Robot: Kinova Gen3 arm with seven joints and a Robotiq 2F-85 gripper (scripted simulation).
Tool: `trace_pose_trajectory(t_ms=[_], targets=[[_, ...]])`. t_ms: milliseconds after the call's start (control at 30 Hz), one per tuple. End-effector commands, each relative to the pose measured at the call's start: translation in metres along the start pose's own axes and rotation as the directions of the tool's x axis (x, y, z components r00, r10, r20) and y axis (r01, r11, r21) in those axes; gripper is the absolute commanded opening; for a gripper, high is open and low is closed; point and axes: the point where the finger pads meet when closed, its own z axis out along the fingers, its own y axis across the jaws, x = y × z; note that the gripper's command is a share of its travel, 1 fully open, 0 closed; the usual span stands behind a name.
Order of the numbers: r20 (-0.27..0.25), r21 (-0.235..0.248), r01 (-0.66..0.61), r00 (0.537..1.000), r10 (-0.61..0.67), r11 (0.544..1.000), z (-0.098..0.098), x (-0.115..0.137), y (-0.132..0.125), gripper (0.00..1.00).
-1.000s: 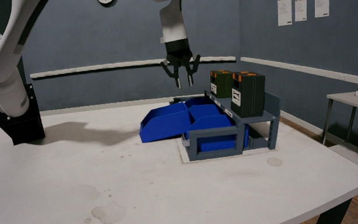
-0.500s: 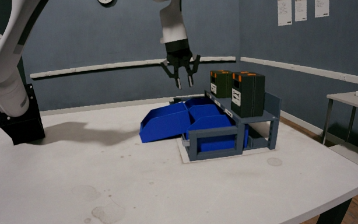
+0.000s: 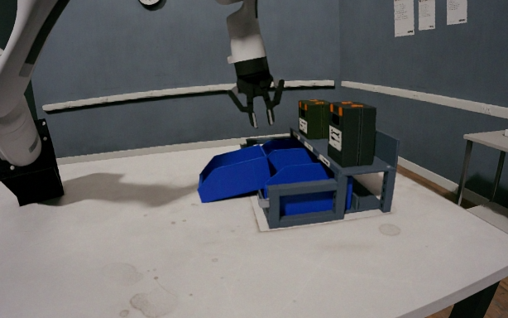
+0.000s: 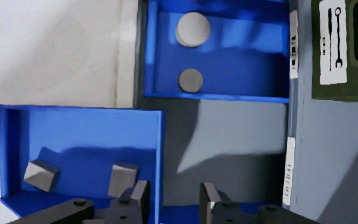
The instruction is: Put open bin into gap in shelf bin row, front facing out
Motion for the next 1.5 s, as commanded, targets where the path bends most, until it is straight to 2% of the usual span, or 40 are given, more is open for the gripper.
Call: trace_pose_trajectory(t_ms=[0, 1067, 1233, 1467], targets=[[-0.001, -0.001, 0.0, 1.0, 0.0, 1.0, 0.0, 0.0, 0.0, 0.39], [-0.001, -0.001, 0.0, 1.0, 0.0, 1.0, 0.002, 0.0, 0.0, 0.39], [-0.003, 0.157, 0.001, 1.0, 0.0, 0.988, 0.008, 0.005, -0.05, 0.39], [-0.003, 0.157, 0.001, 1.0, 0.0, 0.988, 0.008, 0.005, -0.05, 0.39]])
